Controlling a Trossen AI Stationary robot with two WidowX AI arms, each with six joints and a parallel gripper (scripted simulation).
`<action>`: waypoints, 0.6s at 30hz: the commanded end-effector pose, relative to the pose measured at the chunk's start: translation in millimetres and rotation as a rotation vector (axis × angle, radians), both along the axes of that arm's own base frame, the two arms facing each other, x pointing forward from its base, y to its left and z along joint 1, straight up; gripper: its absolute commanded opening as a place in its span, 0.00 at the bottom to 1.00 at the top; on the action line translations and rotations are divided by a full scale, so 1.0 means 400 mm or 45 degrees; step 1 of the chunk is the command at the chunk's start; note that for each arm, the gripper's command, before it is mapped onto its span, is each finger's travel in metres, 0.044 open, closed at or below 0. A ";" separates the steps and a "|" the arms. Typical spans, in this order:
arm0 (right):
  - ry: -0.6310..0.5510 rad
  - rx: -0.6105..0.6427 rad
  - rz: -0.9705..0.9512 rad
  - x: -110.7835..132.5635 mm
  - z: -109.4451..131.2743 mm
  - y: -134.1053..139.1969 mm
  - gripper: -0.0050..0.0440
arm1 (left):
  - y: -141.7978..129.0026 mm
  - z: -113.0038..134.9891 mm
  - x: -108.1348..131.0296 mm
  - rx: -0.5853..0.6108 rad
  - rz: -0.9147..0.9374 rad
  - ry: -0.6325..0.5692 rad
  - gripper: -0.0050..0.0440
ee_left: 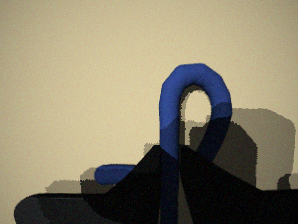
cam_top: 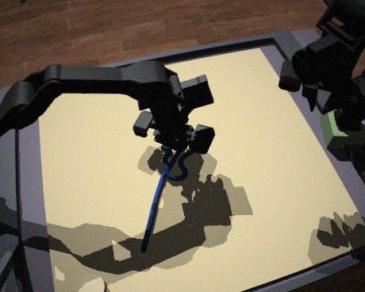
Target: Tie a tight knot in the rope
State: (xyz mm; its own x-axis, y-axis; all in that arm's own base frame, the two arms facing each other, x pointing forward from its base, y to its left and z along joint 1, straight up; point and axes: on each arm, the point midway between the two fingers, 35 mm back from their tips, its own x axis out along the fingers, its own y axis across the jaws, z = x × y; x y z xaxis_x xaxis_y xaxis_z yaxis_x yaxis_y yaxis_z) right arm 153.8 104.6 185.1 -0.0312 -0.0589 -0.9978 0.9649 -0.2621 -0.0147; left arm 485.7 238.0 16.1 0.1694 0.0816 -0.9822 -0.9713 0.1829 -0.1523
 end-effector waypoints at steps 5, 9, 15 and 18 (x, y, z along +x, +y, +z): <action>-0.017 0.005 -0.002 0.001 0.008 -0.001 0.31 | 0.004 0.088 0.008 0.035 0.004 -0.067 0.20; -0.017 0.005 -0.002 0.001 0.008 -0.001 0.31 | 0.004 0.094 0.008 0.036 0.004 -0.070 0.20; -0.017 0.005 -0.002 0.001 0.008 -0.001 0.31 | 0.003 0.119 0.006 0.043 0.004 -0.084 0.20; -0.017 0.005 -0.002 0.001 0.008 -0.001 0.31 | 0.003 0.132 0.005 0.047 0.004 -0.092 0.20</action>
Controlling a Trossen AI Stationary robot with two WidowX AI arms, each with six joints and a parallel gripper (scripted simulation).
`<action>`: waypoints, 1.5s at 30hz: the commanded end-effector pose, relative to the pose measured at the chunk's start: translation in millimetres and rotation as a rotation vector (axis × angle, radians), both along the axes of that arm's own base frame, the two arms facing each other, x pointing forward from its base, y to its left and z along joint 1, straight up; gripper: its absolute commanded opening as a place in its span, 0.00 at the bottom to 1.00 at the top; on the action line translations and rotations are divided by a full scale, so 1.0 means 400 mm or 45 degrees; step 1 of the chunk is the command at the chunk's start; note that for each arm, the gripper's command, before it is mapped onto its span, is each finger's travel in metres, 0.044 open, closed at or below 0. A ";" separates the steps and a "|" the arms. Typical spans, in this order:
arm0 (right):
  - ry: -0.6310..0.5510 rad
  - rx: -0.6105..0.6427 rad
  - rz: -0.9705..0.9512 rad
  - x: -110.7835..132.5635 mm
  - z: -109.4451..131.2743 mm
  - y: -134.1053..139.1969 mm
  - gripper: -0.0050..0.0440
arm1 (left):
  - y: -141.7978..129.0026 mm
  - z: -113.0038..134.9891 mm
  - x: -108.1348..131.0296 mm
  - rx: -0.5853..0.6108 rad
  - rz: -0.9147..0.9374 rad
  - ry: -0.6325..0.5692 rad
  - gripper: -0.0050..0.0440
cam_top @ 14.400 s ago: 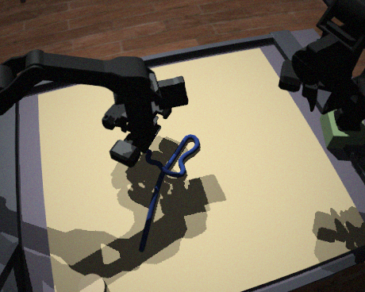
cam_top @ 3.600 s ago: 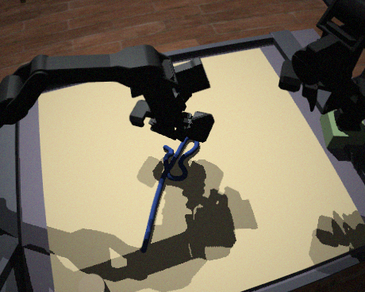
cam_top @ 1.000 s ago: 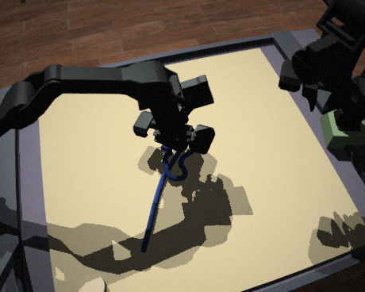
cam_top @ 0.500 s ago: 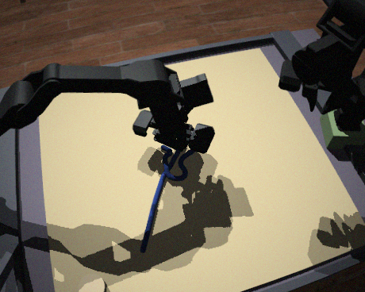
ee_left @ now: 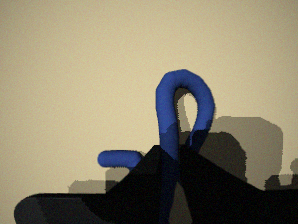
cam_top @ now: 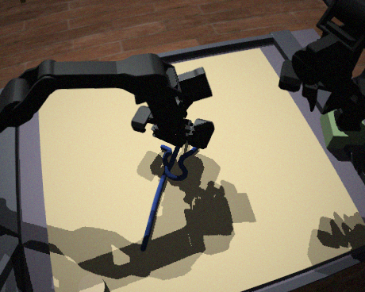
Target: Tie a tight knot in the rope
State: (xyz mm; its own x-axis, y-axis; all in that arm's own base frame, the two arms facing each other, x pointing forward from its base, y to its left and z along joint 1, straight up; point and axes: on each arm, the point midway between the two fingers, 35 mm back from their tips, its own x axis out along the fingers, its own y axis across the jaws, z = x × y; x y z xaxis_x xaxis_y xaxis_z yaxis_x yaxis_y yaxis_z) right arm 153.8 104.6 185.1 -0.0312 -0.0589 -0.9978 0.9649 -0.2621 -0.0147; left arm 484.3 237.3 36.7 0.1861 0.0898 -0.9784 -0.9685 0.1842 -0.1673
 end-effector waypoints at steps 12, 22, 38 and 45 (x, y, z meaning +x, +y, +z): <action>-0.017 0.005 -0.002 0.001 0.008 -0.001 0.31 | 0.003 0.083 0.007 0.035 0.004 -0.067 0.20; -0.017 0.005 -0.002 0.001 0.008 -0.001 0.31 | -0.014 0.083 -0.011 0.012 0.005 -0.021 0.20; -0.017 0.005 -0.002 0.001 0.008 -0.001 0.31 | -0.033 0.082 -0.034 -0.001 0.004 -0.004 0.20; -0.017 0.005 -0.002 0.001 0.008 -0.001 0.31 | -0.038 0.081 -0.039 -0.001 0.004 -0.004 0.20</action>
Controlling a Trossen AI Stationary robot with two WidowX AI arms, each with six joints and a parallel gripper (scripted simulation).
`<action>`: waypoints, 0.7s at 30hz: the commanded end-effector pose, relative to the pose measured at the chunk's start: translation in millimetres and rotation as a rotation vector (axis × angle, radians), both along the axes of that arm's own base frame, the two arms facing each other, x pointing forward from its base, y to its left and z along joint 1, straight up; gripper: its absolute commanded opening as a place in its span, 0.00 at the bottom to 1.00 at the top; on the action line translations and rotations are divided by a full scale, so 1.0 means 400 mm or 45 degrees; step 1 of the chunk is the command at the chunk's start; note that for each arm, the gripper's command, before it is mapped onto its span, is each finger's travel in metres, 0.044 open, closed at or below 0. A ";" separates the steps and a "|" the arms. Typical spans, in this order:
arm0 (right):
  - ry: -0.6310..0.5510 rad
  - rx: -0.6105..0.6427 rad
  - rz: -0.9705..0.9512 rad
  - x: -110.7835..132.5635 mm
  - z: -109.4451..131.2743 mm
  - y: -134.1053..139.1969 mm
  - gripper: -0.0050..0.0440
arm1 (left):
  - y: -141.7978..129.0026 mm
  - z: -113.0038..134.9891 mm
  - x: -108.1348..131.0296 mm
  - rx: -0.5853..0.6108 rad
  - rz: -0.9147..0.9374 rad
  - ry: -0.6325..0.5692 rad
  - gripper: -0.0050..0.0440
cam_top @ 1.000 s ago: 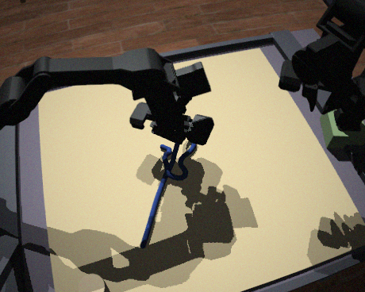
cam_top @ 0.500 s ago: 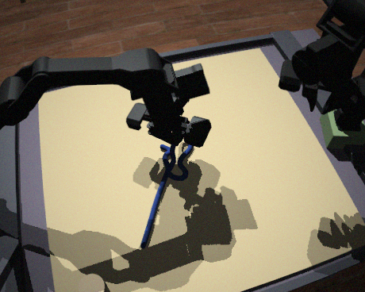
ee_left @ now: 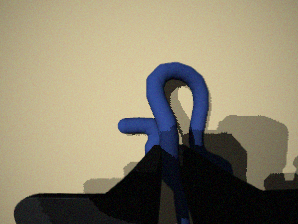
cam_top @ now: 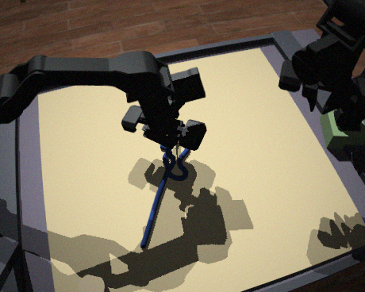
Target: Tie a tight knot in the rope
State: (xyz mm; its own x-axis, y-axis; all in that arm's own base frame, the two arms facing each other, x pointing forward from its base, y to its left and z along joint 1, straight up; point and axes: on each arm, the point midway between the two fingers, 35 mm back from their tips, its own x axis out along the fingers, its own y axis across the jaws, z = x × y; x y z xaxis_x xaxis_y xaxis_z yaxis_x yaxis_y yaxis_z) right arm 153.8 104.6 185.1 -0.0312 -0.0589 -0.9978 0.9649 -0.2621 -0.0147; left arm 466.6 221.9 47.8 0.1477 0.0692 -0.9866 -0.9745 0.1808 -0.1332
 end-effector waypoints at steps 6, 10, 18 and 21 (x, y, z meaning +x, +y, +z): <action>-0.017 0.005 -0.002 0.001 0.008 -0.001 0.31 | -0.009 0.053 -0.006 0.025 0.004 -0.054 0.20; -0.017 0.005 -0.002 0.001 0.008 -0.001 0.31 | -0.015 0.052 -0.013 0.024 0.004 -0.054 0.20; -0.017 0.005 -0.002 0.001 0.008 -0.001 0.31 | -0.023 0.052 -0.023 0.023 0.003 -0.054 0.20; -0.017 0.005 -0.002 0.001 0.008 -0.001 0.31 | -0.030 0.051 -0.030 0.023 0.003 -0.054 0.20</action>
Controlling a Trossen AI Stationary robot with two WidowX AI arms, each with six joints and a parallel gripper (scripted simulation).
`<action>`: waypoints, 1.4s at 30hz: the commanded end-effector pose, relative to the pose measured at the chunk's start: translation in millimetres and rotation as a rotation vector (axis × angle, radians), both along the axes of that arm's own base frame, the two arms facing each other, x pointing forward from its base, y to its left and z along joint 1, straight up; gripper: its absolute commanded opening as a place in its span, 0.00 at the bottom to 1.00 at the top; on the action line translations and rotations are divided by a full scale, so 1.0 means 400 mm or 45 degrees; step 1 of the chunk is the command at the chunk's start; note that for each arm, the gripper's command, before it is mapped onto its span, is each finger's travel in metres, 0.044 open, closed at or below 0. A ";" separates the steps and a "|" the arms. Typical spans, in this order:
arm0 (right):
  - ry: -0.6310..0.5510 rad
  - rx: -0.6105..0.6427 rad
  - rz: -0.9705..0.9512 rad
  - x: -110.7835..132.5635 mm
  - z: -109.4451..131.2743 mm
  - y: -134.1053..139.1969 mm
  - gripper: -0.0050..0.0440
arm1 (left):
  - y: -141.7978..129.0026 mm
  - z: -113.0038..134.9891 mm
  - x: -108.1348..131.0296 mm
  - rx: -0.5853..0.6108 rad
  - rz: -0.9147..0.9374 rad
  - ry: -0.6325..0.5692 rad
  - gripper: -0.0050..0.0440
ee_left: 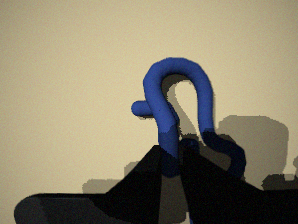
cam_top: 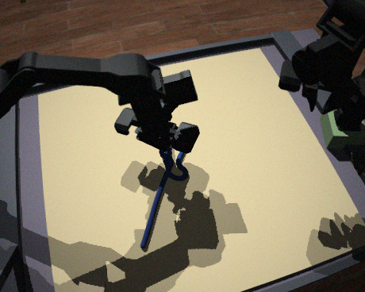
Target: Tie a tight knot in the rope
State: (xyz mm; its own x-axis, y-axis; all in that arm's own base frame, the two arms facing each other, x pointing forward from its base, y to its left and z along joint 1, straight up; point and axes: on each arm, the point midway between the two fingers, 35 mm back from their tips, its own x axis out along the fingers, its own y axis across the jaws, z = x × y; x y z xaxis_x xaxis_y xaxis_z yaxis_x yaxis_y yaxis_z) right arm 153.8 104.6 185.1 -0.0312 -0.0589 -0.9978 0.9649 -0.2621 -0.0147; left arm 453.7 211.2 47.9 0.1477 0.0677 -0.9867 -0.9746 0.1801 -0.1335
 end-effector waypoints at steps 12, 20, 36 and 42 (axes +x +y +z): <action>-0.017 0.005 -0.002 0.001 0.008 -0.001 0.31 | -0.016 0.050 -0.013 0.023 0.003 -0.053 0.20; -0.017 0.005 -0.002 0.001 0.008 -0.001 0.31 | -0.029 0.049 -0.028 0.022 0.003 -0.053 0.20; -0.017 0.005 -0.002 0.001 0.008 -0.001 0.31 | -0.035 0.013 -0.034 0.022 0.003 -0.053 0.20; -0.017 0.005 -0.002 0.001 0.008 -0.001 0.31 | -0.035 -0.021 -0.034 0.021 0.003 -0.053 0.20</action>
